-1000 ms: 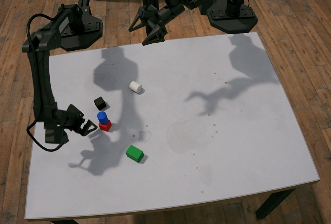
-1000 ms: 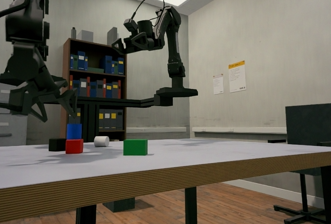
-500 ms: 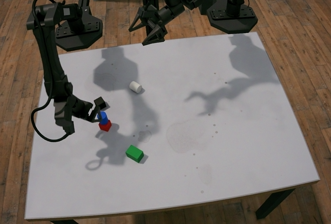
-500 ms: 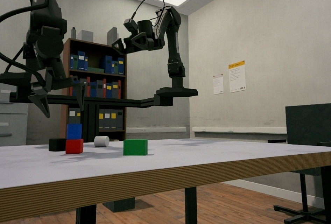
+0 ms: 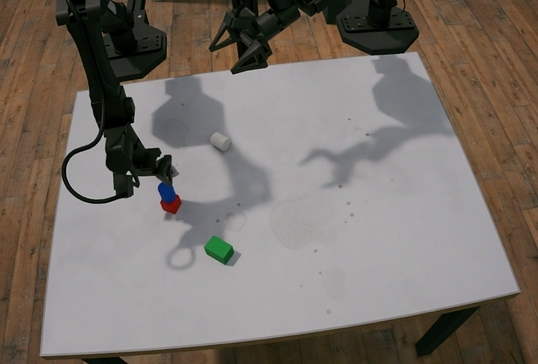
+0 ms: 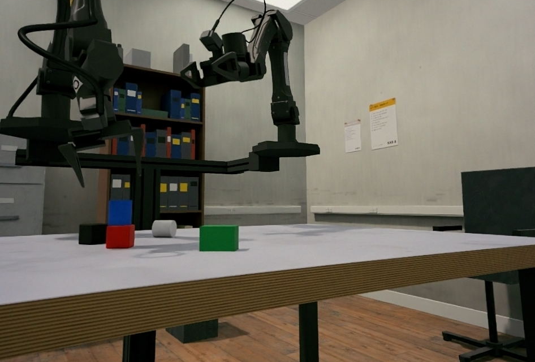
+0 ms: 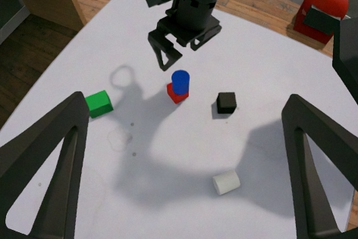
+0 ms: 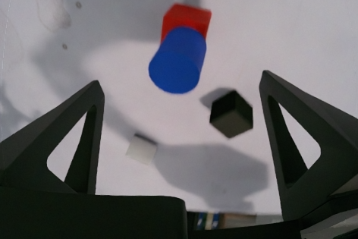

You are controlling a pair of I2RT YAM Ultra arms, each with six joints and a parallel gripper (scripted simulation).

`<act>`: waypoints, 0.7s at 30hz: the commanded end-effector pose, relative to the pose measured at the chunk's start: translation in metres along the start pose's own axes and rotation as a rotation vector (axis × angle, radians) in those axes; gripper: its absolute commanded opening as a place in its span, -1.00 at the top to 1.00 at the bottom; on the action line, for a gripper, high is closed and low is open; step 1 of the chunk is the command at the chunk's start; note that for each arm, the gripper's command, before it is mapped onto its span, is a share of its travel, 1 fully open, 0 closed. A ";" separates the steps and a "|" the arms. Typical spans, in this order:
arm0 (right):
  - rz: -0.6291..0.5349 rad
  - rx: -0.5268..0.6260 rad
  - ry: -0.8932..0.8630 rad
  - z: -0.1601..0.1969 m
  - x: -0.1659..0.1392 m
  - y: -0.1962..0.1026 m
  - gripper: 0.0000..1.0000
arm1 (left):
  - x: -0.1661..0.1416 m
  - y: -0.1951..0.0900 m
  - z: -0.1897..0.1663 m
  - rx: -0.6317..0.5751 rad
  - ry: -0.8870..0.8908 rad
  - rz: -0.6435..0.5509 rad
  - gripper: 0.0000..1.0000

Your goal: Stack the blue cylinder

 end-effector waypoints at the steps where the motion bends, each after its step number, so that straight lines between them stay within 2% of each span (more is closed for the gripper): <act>1: -0.207 0.069 -0.106 0.017 0.028 -0.007 -1.00 | 0.005 -0.002 -0.001 0.006 -0.003 -0.024 -1.00; 12: -0.430 0.101 -0.340 0.018 0.005 -0.007 -1.00 | 0.005 -0.002 -0.001 0.006 -0.003 -0.024 -1.00; 16: -0.467 0.107 -0.375 0.019 0.002 -0.008 -1.00 | 0.005 -0.002 -0.001 0.006 -0.003 -0.024 -1.00; 21: -0.577 0.129 -0.469 0.023 0.000 -0.012 -1.00 | 0.005 -0.002 -0.001 0.006 -0.003 -0.024 -1.00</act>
Point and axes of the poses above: on each arm, the point where the finger pads meet when closed, its own y axis out along the fingers, its own z axis across the jaws, x = y × z, the point moved 2 cm from there along -y, back along the fingers, and after that the axes turned 11 degrees about y, right-handed, at the moved point
